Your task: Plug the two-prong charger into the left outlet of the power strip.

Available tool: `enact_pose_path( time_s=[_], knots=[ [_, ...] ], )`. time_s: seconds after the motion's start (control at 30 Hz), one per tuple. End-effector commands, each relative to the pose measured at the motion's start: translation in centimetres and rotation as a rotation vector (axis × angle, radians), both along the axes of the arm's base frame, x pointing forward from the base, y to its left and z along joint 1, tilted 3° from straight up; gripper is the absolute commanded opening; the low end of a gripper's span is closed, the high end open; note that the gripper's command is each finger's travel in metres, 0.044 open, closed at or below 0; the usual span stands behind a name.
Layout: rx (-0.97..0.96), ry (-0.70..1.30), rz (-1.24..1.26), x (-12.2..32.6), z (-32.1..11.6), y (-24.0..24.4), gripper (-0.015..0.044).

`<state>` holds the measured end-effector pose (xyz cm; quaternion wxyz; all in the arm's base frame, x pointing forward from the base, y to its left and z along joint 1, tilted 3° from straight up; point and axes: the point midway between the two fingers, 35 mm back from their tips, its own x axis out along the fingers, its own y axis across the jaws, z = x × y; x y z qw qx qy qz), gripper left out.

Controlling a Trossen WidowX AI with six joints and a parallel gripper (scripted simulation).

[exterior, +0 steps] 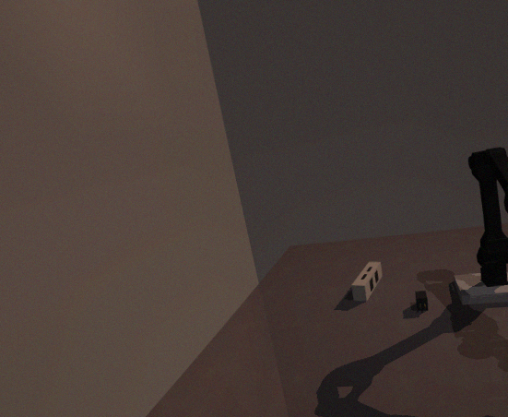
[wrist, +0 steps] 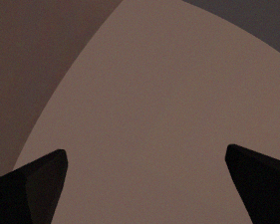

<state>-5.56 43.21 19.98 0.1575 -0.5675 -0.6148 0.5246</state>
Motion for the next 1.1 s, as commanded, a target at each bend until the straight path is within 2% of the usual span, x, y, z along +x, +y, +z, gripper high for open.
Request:
enact_pose_path(
  time_s=[0.0, 0.5, 1.07],
  knots=[
    [-0.053, 0.025, -0.076, 2.1, -0.8, -0.1, 0.044],
    [-0.258, 0.144, -0.393, 10.7, -4.0, -2.2, 0.044],
    [-0.459, 0.301, -0.768, 19.0, -7.1, -7.2, 0.044]
  ],
)
